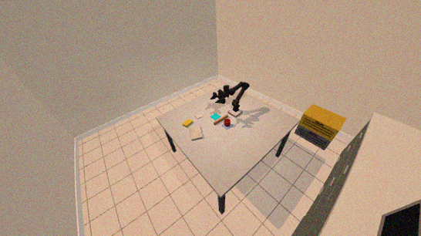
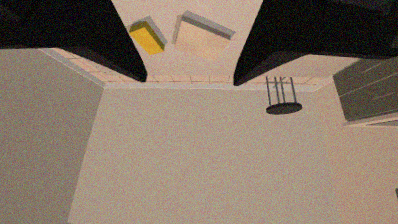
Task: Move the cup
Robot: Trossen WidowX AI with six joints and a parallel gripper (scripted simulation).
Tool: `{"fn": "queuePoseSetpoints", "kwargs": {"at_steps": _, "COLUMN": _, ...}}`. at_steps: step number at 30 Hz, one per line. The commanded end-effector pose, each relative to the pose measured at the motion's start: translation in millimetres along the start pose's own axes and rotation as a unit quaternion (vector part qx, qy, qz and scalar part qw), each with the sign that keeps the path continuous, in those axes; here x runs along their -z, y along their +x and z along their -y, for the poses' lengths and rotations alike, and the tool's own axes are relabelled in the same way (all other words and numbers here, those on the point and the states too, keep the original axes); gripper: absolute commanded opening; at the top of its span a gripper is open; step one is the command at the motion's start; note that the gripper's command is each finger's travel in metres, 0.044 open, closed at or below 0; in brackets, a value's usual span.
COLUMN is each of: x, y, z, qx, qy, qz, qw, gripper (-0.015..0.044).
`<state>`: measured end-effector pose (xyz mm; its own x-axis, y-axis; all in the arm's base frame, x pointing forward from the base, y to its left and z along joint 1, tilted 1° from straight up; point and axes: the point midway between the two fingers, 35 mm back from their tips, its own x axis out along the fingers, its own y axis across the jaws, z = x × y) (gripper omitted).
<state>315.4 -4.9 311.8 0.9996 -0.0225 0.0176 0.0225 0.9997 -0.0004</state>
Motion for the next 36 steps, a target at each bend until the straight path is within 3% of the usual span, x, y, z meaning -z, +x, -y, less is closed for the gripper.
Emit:
{"fn": "queuePoseSetpoints", "kwargs": {"at_steps": 1, "x": 3.0, "y": 1.3, "z": -1.6, "qx": -0.003, "qy": 0.008, "qz": -0.008, "qw": 1.0, "gripper": 0.0374}}
{"fn": "queuePoseSetpoints", "kwargs": {"at_steps": 5, "x": 64.7, "y": 13.9, "z": -36.1, "qx": -0.023, "qy": 0.155, "qz": -0.185, "qw": 0.97, "gripper": 0.0269}}
{"fn": "queuePoseSetpoints", "kwargs": {"at_steps": 10, "x": 136.4, "y": -6.1, "z": -76.8, "qx": 0.038, "qy": 0.293, "qz": -0.402, "qw": 0.867, "gripper": 0.0148}}
{"fn": "queuePoseSetpoints", "kwargs": {"at_steps": 17, "x": 188.8, "y": -59.6, "z": -104.0, "qx": 0.212, "qy": 0.352, "qz": -0.576, "qw": 0.707, "gripper": 0.0148}}
{"fn": "queuePoseSetpoints", "kwargs": {"at_steps": 21, "x": 200.3, "y": -92.3, "z": -106.0, "qx": 0.324, "qy": 0.343, "qz": -0.619, "qw": 0.628, "gripper": 0.0148}}
{"fn": "queuePoseSetpoints", "kwargs": {"at_steps": 36, "x": 201.5, "y": -94.3, "z": -102.9, "qx": 0.329, "qy": 0.342, "qz": -0.621, "qw": 0.624, "gripper": 0.0148}}
